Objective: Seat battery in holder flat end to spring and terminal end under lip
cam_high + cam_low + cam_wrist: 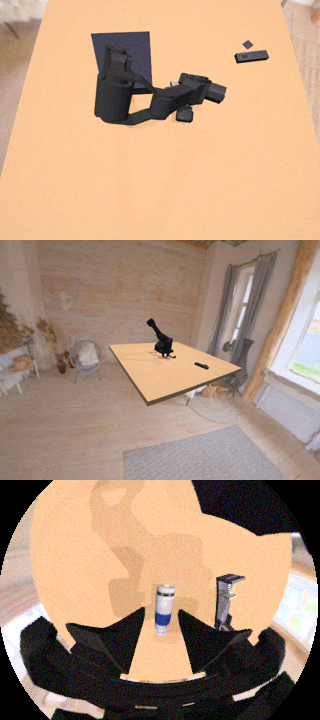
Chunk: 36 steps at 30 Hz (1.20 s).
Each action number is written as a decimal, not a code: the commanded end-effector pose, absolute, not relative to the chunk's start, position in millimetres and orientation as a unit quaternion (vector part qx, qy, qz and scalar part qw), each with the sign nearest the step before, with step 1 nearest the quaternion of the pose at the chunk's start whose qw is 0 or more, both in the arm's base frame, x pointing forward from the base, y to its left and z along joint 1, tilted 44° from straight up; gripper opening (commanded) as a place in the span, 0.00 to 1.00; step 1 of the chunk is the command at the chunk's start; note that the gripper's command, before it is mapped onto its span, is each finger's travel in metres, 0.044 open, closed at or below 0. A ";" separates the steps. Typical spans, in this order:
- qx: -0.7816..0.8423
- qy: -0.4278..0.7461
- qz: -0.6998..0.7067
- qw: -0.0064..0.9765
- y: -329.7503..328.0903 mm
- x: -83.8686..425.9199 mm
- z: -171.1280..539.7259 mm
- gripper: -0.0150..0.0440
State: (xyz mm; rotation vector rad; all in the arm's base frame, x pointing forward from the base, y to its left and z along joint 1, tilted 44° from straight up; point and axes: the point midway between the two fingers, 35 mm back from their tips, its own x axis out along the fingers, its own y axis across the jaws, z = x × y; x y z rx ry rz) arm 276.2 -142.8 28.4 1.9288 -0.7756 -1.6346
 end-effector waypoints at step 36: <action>0.627 -0.120 -0.652 0.409 -93.9 272.0 51.6 0.37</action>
